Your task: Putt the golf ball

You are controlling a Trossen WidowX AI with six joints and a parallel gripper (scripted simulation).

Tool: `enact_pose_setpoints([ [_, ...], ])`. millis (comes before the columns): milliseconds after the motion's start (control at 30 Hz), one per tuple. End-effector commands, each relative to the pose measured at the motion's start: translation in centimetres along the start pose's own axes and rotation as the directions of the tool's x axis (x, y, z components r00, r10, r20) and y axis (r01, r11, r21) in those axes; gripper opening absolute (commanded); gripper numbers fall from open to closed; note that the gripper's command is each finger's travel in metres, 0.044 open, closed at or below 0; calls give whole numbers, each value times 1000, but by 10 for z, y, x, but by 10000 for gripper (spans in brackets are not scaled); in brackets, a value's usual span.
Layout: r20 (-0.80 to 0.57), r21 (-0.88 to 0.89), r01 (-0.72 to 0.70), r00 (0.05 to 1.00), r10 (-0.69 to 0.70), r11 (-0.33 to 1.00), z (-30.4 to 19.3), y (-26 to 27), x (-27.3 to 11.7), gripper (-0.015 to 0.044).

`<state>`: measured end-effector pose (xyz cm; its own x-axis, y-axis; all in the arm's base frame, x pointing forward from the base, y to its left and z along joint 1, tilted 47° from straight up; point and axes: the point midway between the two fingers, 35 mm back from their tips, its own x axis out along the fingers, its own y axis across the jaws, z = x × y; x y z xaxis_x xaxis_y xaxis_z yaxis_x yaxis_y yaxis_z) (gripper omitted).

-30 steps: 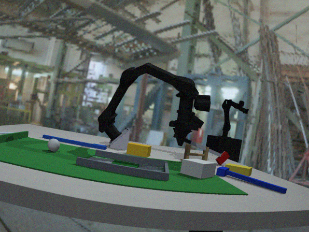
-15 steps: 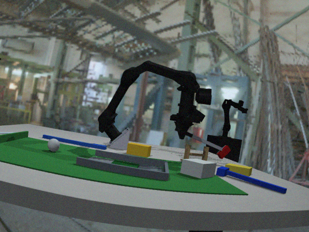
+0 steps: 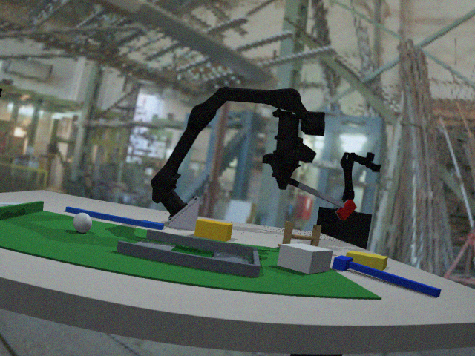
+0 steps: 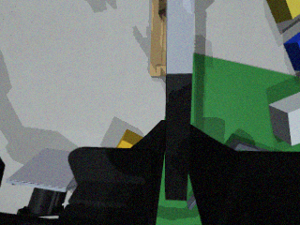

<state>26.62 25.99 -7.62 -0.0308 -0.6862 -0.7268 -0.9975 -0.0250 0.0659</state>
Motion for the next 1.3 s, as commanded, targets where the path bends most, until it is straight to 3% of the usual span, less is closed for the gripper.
enact_pose_setpoints([
  [0,2,15,-1,1000,1,1000,-4,-3,0,0],
  [633,63,415,12,997,-42,910,-123,-50,-31,0],
  [1267,73,761,4,993,-91,649,-253,-59,-37,0],
])
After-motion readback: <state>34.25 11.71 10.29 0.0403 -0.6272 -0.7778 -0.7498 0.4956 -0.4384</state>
